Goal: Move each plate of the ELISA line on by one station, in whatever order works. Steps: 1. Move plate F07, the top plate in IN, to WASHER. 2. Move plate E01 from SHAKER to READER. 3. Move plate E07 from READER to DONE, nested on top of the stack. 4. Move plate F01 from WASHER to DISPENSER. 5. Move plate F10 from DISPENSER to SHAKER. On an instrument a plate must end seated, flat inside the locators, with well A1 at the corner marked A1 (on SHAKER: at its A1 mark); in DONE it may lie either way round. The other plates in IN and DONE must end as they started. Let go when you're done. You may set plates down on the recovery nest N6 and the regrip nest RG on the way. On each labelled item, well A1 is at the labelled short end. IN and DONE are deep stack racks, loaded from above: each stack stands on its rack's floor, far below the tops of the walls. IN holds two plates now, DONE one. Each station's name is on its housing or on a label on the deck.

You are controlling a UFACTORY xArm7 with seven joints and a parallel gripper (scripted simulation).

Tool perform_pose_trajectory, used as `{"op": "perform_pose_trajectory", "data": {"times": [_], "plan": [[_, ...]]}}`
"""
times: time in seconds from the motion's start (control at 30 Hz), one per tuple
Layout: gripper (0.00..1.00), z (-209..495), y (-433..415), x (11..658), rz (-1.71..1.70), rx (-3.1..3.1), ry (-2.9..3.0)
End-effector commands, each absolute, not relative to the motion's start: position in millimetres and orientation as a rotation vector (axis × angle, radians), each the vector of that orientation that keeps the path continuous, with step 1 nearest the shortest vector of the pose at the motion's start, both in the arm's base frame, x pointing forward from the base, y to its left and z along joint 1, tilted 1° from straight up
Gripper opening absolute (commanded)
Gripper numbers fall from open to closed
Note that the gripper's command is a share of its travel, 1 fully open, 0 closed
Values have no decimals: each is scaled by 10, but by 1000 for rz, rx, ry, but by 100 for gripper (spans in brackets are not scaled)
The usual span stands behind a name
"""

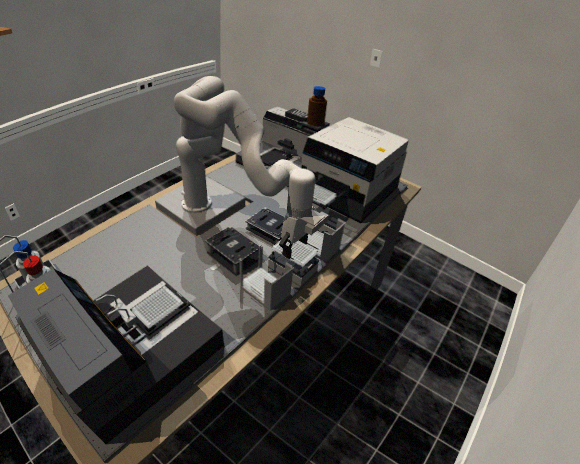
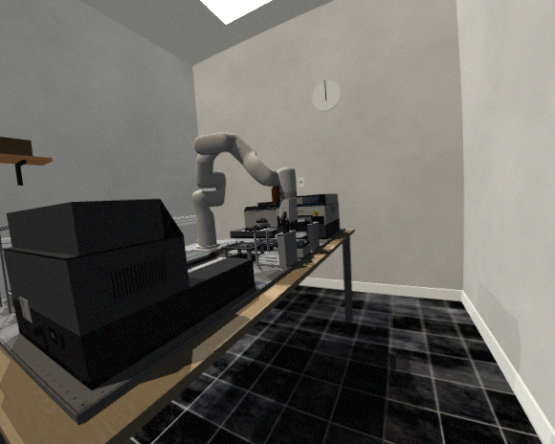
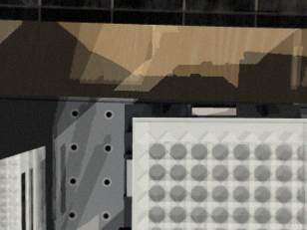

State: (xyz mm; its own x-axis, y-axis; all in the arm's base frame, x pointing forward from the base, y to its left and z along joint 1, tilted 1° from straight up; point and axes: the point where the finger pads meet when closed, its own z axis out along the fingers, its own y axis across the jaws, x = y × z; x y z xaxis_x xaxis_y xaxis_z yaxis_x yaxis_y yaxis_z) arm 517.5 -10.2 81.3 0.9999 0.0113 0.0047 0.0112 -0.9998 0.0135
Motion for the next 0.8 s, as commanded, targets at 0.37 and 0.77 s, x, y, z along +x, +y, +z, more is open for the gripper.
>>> {"op": "perform_pose_trajectory", "data": {"times": [0.37, 0.77], "plan": [[0, 817, -102, 5188, 14, 3128, 18], [0, 683, -103, 5189, 14, 3128, 18]]}}
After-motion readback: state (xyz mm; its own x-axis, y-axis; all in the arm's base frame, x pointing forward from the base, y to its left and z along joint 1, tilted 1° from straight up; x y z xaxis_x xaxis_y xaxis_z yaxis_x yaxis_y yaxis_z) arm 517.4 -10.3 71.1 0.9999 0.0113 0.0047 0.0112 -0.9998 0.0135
